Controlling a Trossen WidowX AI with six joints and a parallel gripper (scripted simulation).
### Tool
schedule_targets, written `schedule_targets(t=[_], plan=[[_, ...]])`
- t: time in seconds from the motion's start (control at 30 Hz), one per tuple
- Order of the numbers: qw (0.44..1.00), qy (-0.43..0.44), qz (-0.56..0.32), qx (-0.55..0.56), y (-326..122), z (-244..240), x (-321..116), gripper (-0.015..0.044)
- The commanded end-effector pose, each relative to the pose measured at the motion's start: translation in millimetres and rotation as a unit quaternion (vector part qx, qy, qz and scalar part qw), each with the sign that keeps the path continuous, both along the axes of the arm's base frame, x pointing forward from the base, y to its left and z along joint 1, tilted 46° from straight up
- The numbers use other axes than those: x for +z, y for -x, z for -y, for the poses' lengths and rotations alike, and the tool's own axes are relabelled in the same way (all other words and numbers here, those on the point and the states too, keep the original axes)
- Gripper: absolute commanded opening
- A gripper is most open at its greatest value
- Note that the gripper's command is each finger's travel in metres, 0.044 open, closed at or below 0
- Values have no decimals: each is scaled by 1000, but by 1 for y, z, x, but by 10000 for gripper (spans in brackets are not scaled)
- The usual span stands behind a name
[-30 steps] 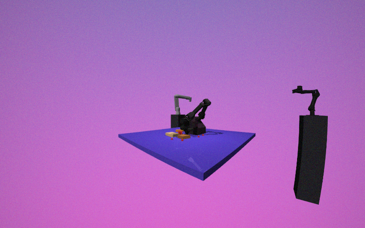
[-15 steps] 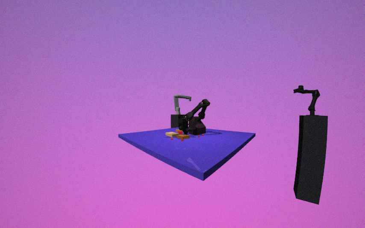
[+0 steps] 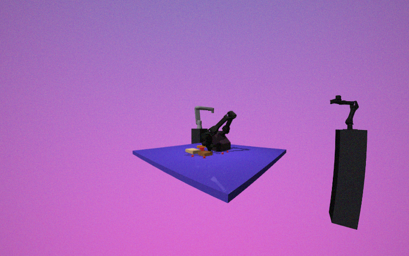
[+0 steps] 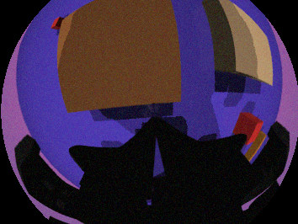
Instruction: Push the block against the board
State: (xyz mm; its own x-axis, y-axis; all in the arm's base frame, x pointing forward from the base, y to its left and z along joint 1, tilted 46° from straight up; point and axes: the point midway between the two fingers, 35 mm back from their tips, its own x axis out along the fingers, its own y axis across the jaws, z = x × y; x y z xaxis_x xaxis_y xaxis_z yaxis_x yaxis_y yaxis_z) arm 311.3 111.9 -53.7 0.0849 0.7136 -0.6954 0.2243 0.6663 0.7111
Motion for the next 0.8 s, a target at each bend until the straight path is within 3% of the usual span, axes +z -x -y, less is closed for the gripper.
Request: schedule_targets(t=[0.0, 0.53, 0.77], plan=[[1000, 1, -2, -2, 7, -1, 1, 0], [1000, -1, -1, 0, 25, -3, 4, 0], [1000, 1, -2, -2, 30, 35, 42, 0]])
